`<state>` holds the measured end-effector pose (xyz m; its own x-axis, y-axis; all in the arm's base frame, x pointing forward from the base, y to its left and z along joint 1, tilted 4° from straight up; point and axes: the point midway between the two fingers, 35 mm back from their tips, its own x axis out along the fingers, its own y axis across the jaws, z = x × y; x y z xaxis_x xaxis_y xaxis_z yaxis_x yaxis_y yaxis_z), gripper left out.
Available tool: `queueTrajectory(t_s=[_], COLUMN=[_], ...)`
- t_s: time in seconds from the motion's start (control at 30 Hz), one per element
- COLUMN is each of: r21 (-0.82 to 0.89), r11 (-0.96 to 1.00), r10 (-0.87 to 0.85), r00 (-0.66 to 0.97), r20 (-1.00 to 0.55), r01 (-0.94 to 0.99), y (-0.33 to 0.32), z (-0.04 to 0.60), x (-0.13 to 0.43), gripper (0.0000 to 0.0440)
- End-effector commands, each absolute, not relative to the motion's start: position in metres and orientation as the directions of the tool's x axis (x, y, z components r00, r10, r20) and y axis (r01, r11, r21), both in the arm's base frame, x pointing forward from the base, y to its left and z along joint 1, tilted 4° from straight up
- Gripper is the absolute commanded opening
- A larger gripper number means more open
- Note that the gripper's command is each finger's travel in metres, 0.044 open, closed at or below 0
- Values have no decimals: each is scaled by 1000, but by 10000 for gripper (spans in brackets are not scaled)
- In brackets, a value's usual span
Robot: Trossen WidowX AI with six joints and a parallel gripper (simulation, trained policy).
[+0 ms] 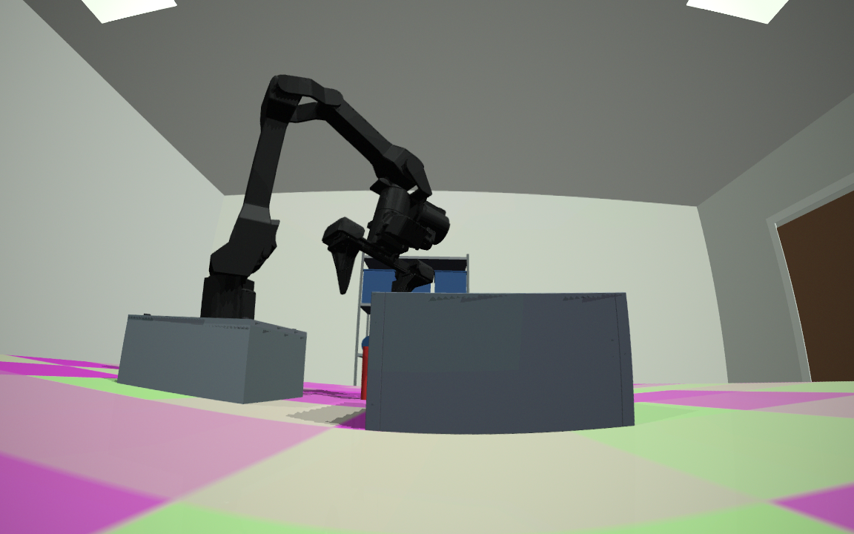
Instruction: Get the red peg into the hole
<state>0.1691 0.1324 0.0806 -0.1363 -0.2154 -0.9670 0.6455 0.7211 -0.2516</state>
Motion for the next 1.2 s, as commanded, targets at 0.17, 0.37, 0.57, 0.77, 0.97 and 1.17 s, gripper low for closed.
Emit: queueTrajectory(t_s=[0.17,0.37,0.57,0.77,0.97,1.17], r21=[-279,-270,-253,-245,-268,-310], r11=[726,729,730,734,729,719], r10=[-231,-229,-227,-227,-240,-266], r00=[-160,-147,-124,-112,-131,-167], r20=[-960,-962,-966,-967,-962,-950], r01=[628,629,635,633,630,622], y=[133,133,133,130,126,120], z=[49,24,-2,-22,-40,-51], x=[164,164,164,163,158,150], gripper=[440,440,440,420,271,118])
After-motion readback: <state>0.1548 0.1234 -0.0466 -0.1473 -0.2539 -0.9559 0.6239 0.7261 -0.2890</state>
